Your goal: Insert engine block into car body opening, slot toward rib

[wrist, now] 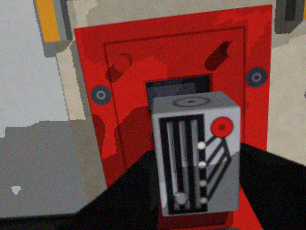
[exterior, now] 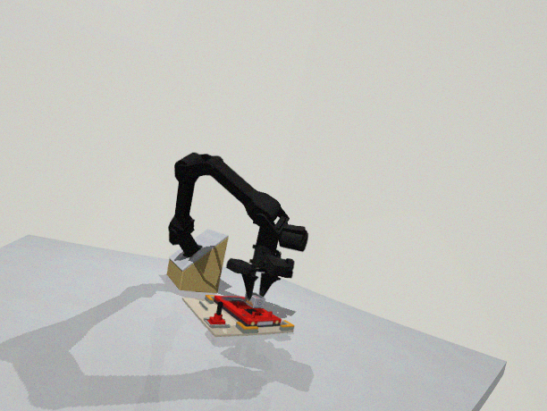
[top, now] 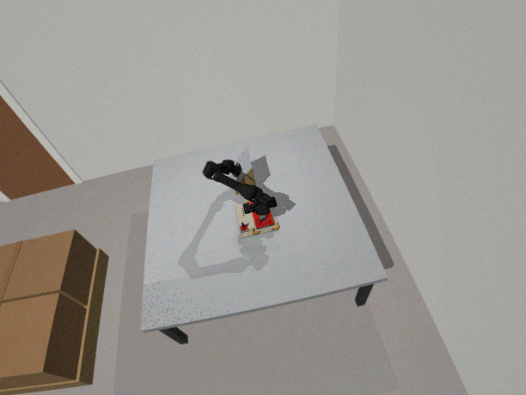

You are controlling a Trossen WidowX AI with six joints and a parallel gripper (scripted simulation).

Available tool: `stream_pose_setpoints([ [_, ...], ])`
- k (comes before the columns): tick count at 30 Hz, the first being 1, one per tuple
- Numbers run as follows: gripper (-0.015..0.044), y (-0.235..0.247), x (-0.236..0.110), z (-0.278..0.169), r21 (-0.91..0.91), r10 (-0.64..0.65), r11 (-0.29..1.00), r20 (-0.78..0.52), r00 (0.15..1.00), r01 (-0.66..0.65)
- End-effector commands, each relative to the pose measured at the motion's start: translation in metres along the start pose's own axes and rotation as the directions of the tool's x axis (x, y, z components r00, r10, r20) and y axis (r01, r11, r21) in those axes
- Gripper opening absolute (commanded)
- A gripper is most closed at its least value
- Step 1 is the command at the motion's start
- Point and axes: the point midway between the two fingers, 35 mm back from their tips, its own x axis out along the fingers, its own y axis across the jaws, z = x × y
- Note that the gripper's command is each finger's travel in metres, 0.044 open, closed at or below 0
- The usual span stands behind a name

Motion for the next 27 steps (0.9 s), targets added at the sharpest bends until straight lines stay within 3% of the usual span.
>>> stream_pose_setpoints([
  [1, 0.0159, 0.0018, -0.0017, 0.0022, 0.001, 0.009, 1.0, 0.005, 1.0, -0.009],
  [27, 0.0159, 0.0021, -0.0018, 0.0021, -0.042, 0.009, 0.999, 0.005, 1.0, -0.008],
])
